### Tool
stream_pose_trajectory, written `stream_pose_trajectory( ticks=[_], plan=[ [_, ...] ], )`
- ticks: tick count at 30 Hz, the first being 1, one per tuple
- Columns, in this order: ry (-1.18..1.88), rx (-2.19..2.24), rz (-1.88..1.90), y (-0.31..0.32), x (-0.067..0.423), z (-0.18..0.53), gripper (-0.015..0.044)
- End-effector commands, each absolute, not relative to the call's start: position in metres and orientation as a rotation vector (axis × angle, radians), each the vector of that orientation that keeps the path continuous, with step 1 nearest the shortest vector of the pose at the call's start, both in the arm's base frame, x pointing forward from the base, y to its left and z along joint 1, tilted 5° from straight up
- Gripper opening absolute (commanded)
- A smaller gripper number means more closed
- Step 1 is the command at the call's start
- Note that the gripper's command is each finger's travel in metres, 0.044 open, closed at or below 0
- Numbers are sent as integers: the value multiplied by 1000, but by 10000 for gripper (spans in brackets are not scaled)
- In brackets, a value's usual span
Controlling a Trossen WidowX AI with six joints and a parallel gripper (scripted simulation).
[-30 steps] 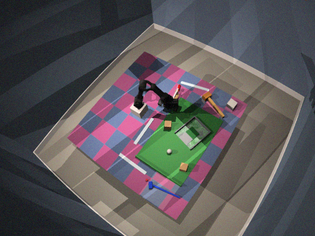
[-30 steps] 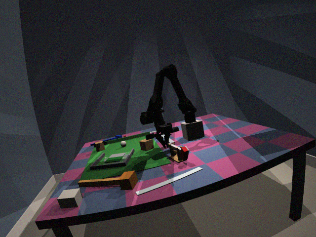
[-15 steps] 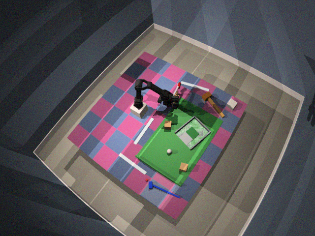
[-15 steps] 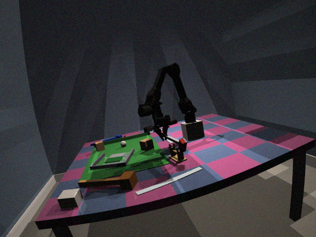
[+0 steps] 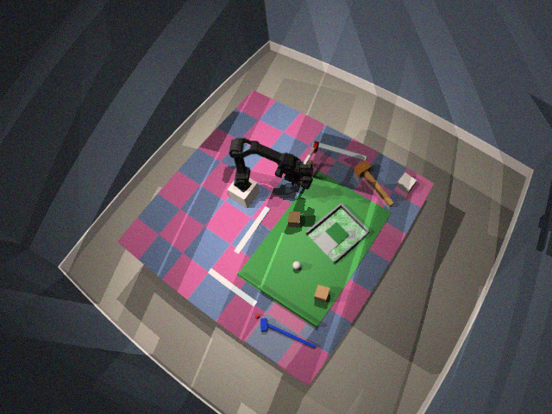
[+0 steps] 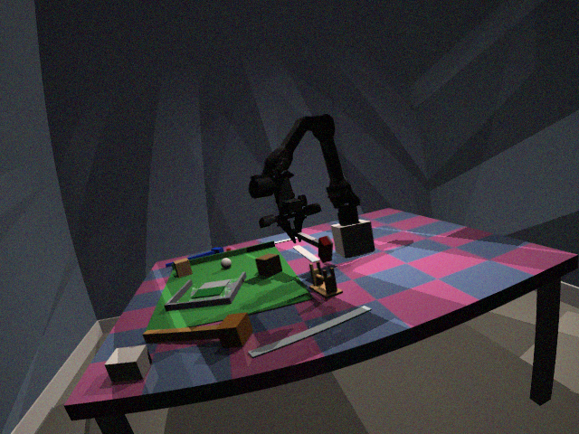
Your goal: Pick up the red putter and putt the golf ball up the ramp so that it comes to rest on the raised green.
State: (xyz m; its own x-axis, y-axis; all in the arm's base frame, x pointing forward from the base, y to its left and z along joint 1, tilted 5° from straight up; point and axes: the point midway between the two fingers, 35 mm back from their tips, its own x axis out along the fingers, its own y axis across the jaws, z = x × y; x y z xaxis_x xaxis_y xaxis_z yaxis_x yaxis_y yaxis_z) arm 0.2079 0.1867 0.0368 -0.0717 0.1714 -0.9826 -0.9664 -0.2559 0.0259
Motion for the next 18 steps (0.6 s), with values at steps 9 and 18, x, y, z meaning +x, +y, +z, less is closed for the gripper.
stream_pose_trajectory(
  ticks=[9, 18],
  plan=[
    [1166, -1021, 1209, 135, 249, 46, 0],
    [1287, -852, 976, 90, 272, 52, 0]
  ],
)
